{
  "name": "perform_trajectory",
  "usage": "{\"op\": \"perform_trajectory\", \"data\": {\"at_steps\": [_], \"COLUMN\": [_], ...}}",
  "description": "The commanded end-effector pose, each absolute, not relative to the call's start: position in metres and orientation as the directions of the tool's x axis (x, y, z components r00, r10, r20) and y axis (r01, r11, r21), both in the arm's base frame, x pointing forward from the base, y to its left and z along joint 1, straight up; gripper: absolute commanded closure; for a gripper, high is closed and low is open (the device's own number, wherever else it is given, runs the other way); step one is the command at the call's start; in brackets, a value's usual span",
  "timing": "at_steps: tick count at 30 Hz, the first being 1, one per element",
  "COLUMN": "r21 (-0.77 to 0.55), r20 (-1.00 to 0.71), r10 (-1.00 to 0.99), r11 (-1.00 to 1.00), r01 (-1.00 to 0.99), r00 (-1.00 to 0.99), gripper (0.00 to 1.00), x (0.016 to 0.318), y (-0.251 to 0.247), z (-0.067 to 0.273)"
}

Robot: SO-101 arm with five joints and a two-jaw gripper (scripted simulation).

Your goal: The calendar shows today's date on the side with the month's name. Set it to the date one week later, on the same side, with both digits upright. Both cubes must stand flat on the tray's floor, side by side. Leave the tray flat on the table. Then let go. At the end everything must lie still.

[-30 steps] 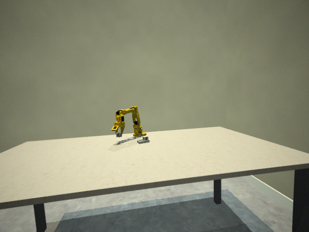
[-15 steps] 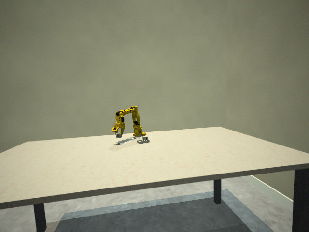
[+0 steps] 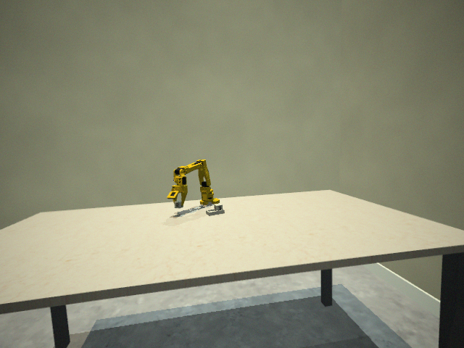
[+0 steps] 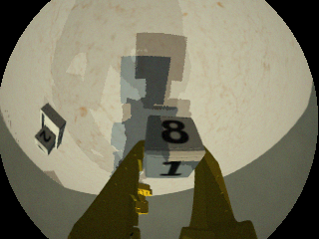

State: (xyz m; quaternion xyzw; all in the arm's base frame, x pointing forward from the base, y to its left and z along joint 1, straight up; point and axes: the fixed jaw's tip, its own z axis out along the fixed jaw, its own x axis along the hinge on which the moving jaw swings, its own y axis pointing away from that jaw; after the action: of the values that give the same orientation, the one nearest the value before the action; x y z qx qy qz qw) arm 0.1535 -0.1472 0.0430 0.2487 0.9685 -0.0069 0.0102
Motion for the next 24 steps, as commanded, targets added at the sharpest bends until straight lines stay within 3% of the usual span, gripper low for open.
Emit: {"op": "perform_trajectory", "data": {"at_steps": [1,24], "r21": [-0.014,-0.014], "r20": [-0.049,-0.049], "r10": [0.497,0.497], "r11": [0.867,0.867], "r01": [0.498,0.498], "r00": [-0.866,-0.866], "gripper": [1.00,1.00], "x": [0.1547,0.1549], "y": [-0.1503,-0.1506], "z": [0.0458,0.0378]}}
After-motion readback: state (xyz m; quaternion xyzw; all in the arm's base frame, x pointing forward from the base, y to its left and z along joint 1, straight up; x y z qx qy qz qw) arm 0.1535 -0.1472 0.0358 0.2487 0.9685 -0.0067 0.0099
